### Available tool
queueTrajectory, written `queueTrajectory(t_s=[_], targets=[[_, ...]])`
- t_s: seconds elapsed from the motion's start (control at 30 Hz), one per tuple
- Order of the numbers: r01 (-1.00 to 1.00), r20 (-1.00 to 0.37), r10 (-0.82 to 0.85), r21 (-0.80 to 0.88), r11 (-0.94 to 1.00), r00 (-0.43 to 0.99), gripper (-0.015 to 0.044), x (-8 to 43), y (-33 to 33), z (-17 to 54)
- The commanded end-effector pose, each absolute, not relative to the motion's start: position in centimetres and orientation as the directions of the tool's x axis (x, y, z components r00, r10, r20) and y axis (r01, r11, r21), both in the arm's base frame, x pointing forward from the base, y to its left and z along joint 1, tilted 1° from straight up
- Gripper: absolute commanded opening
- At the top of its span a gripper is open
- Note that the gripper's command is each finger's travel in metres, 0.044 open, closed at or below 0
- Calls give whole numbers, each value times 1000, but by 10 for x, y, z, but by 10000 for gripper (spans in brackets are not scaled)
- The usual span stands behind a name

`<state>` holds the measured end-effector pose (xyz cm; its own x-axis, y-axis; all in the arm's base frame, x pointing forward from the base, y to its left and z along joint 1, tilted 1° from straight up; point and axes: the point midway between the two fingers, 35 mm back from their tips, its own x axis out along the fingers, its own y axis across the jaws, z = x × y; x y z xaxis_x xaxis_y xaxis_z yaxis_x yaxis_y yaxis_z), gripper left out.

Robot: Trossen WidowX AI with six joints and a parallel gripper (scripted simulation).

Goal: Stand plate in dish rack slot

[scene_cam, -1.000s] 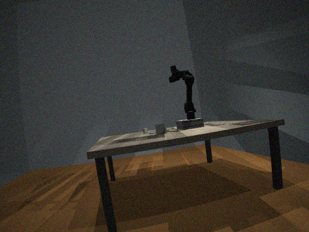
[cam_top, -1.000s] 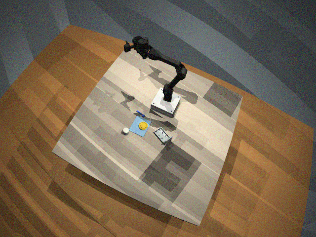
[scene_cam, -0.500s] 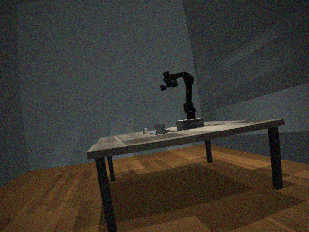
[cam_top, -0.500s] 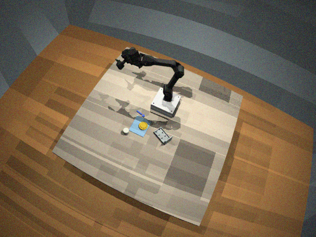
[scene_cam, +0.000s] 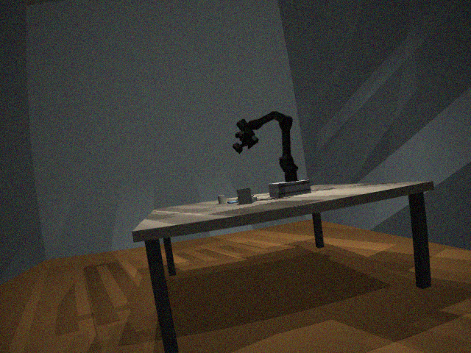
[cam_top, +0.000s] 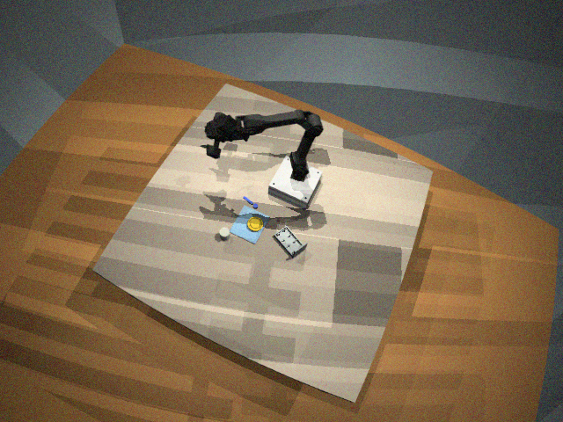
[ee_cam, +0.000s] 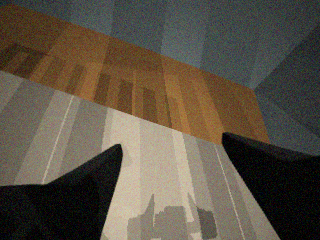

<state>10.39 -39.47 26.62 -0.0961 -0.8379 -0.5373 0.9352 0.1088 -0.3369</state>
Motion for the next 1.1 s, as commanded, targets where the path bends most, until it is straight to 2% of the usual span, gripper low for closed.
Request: queueTrajectory(t_s=[0.0, 0.53, 1.07], targets=[[902, -611, -791, -357, 242, -30, 400, 134, -383, 237], [669, -848, -511, -299, 680, 140, 400, 227, -306, 136], [324, -984, -147, -108, 940, 98, 400, 271, -189, 53]])
